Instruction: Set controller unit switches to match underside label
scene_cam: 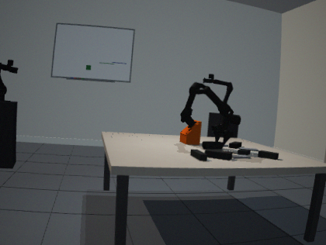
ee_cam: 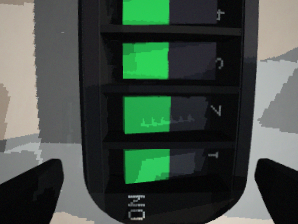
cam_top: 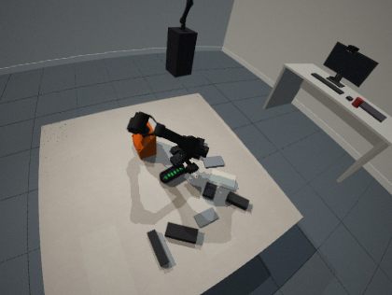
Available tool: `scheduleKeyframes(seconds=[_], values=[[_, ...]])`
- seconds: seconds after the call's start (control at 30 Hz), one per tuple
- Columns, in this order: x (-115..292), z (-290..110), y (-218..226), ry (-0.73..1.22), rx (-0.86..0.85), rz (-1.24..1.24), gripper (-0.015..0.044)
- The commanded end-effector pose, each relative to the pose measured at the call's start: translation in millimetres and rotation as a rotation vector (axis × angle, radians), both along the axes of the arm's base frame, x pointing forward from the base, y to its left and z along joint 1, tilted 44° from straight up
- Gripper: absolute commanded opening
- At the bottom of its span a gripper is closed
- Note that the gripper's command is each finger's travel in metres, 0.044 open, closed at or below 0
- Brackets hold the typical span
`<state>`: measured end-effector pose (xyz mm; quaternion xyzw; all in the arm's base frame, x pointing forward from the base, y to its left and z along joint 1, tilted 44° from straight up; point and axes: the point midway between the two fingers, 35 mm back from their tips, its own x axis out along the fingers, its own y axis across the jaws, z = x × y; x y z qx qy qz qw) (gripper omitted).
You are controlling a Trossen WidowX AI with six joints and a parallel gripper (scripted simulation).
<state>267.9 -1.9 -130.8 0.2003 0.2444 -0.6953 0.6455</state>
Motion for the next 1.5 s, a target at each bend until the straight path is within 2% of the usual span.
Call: scheduleKeyframes(seconds=[0.0,0.17,1.47], values=[[-2.0,-1.2,-2.7,0.007,-0.004,0.003,0.0355],[-2.0,-1.2,-2.7,0.007,-0.004,0.003,0.0327],[0.1,18.3,4.2,0.006,0.029,0.0,0.0336]])
